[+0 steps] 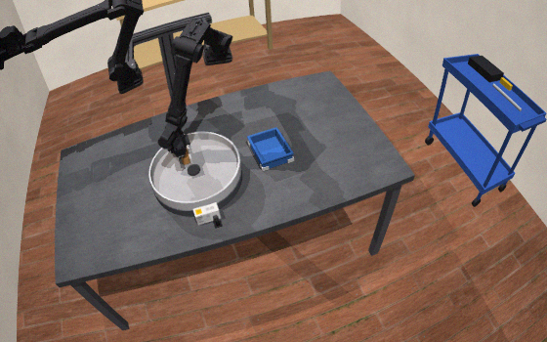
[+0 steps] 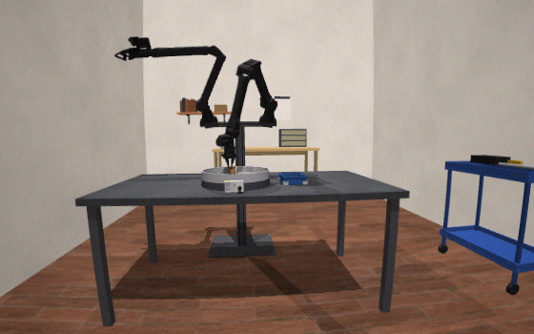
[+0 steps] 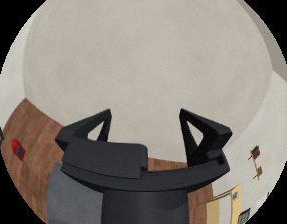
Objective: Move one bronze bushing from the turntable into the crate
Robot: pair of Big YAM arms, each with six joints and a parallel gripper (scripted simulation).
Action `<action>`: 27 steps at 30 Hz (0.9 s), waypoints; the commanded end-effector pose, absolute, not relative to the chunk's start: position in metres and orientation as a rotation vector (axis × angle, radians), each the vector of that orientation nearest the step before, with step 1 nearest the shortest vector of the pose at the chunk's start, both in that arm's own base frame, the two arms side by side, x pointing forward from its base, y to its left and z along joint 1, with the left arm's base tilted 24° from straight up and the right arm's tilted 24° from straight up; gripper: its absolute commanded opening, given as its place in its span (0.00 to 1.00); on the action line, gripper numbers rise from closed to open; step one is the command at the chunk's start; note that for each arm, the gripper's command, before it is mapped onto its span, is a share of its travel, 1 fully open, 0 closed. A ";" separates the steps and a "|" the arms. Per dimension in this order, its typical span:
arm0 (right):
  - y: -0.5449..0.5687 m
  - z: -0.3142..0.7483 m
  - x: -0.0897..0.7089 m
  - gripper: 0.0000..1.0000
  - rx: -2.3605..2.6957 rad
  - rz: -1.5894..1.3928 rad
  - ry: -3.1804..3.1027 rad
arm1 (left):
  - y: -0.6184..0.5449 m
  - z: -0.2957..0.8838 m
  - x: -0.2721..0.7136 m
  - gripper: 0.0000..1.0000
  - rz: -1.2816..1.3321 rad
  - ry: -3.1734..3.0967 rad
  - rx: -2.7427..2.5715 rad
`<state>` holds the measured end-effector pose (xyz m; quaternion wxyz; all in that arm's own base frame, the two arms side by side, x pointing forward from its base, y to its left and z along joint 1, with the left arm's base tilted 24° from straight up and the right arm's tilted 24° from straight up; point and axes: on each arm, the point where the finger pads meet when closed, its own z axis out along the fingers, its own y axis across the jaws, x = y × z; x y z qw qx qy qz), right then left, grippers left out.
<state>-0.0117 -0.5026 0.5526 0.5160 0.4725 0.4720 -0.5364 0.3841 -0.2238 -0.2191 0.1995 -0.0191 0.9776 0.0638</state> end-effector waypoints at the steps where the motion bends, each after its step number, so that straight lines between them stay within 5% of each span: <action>1: -0.495 0.562 -0.023 1.00 1.150 -1.301 1.097 | -0.221 -0.228 0.388 0.15 0.181 2.733 -0.044; 27: -0.495 0.562 -0.023 1.00 1.150 -1.301 1.097 | -0.224 -0.226 0.390 0.15 0.174 2.728 -0.040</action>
